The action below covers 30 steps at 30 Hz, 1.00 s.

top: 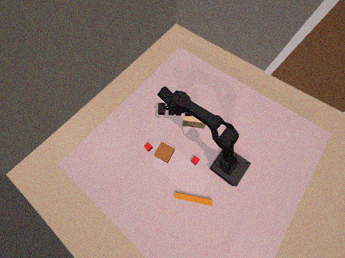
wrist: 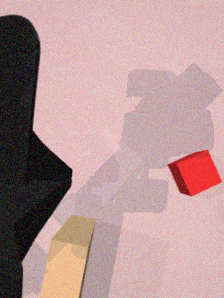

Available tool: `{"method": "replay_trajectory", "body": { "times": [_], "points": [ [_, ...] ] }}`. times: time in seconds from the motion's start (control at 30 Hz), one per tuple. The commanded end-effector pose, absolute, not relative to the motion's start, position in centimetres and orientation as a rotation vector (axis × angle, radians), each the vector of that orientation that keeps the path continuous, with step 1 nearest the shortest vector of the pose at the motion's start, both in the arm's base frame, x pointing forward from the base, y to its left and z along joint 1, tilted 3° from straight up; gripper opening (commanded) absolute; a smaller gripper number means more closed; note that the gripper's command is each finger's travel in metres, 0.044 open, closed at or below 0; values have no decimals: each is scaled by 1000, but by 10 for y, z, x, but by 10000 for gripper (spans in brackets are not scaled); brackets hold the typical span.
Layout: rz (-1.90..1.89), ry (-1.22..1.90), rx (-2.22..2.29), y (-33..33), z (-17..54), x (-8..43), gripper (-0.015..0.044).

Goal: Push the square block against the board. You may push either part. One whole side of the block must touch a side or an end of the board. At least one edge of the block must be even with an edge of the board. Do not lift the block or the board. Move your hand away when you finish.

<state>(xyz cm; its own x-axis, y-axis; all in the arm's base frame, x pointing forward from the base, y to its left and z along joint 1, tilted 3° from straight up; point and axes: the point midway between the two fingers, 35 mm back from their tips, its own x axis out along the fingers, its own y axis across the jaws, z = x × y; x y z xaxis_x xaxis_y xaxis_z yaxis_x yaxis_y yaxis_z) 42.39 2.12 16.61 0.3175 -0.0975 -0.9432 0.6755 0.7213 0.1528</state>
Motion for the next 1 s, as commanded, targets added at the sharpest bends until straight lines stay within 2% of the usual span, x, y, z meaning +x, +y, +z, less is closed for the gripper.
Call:
{"method": "replay_trajectory", "body": {
  "times": [0.0,0.27,0.53,0.7,0.97],
  "points": [
    [-581,1231,626,-20,147,408,0],
    [-628,1410,714,-103,116,361,0],
    [-628,1413,716,-105,113,361,0],
    [-628,1414,716,-103,66,364,0],
    [-628,1414,716,-101,66,363,0]
  ]
}}
